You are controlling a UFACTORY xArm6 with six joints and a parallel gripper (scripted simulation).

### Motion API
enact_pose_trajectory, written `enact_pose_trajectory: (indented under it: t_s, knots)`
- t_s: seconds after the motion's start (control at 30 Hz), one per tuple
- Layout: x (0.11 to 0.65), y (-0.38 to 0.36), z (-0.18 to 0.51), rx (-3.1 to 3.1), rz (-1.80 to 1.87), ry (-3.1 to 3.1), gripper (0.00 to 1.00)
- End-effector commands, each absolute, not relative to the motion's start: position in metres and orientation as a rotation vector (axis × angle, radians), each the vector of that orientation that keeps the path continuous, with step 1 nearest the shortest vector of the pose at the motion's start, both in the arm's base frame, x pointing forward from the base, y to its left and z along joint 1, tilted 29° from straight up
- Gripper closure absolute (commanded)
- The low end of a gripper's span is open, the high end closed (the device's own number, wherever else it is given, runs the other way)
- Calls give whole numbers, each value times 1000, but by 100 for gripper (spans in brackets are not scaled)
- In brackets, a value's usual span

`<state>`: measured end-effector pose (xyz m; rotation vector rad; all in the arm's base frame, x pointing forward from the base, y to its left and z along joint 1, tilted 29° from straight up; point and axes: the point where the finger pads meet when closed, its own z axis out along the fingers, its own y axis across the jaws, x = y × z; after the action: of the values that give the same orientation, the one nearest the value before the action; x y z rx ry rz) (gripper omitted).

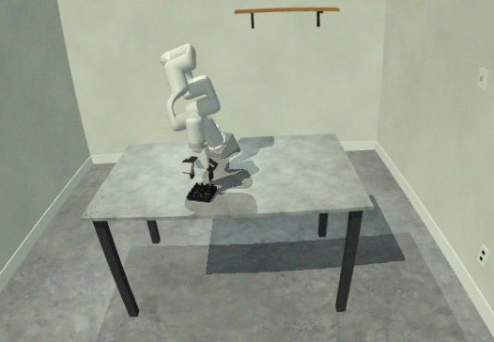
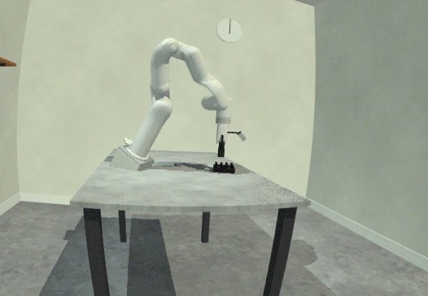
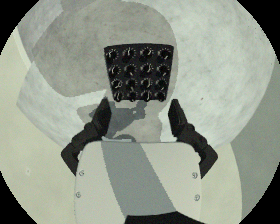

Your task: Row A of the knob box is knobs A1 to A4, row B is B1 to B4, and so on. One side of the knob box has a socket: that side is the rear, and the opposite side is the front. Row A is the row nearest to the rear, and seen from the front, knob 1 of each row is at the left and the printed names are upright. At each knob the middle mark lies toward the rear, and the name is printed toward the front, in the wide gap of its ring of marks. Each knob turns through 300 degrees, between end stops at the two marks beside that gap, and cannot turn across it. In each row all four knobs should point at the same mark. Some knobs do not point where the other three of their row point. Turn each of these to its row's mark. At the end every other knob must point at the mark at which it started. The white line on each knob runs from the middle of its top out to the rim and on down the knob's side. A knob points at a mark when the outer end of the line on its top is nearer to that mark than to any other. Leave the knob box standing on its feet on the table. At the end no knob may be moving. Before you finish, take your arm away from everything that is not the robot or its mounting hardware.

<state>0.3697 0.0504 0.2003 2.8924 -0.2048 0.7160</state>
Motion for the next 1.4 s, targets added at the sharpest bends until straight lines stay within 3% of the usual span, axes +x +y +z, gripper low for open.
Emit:
enact_pose_trajectory:
  t_s: [0.0, 1.37]
  knots:
    - [370, 51, 202, 2893, 721, -205, 0]
    - [328, 55, 178, 2892, 720, -206, 0]
